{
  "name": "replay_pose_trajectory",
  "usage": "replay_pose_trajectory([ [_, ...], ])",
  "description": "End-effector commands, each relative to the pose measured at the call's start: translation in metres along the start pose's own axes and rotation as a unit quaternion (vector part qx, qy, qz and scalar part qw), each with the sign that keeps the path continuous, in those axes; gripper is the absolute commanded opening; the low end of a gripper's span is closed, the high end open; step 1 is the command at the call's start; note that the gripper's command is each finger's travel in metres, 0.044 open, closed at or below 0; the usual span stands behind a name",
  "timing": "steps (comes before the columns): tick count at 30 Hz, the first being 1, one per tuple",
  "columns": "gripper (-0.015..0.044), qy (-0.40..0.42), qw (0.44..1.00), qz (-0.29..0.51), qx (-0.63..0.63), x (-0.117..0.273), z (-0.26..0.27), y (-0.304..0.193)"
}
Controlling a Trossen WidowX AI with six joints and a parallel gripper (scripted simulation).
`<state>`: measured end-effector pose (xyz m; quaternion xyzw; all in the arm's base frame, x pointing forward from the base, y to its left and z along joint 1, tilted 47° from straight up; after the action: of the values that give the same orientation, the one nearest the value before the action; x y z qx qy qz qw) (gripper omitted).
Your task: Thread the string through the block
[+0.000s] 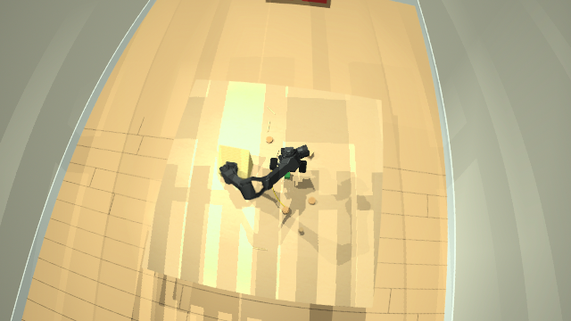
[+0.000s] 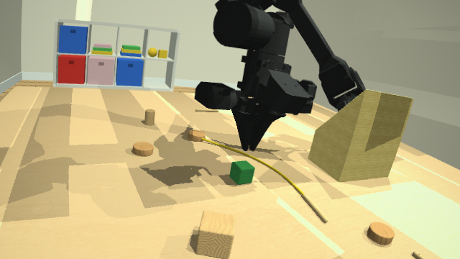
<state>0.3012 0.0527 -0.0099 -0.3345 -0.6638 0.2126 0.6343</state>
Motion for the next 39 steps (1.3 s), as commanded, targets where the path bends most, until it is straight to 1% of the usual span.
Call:
replay_pose_trajectory([
  [1,0.0131,0.002,0.999,-0.003,-0.036,0.002,0.044,0.032],
  [3,0.0184,0.003,0.997,-0.002,-0.074,0.002,0.075,0.048],
  [5,0.0236,0.003,0.995,0.002,-0.099,0.0,0.095,0.055],
  [13,0.044,0.003,0.995,0.002,-0.102,0.0,0.098,0.056],
  [25,0.0125,0.003,0.995,0.002,-0.102,0.0,0.098,0.056],
  [39,0.0121,0.003,0.995,0.002,-0.102,-0.003,0.097,0.056],
])
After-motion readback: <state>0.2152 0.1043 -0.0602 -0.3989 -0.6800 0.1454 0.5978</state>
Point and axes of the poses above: the point midway between the two fingers, 35 mm back from their tips, its own x axis back along the fingers, its own z axis across the jaws, y = z × x, the point moved 5 cm from there along x, back along the fingers, and after that the axes turned 13 degrees about -x, right-handed, at the moved point
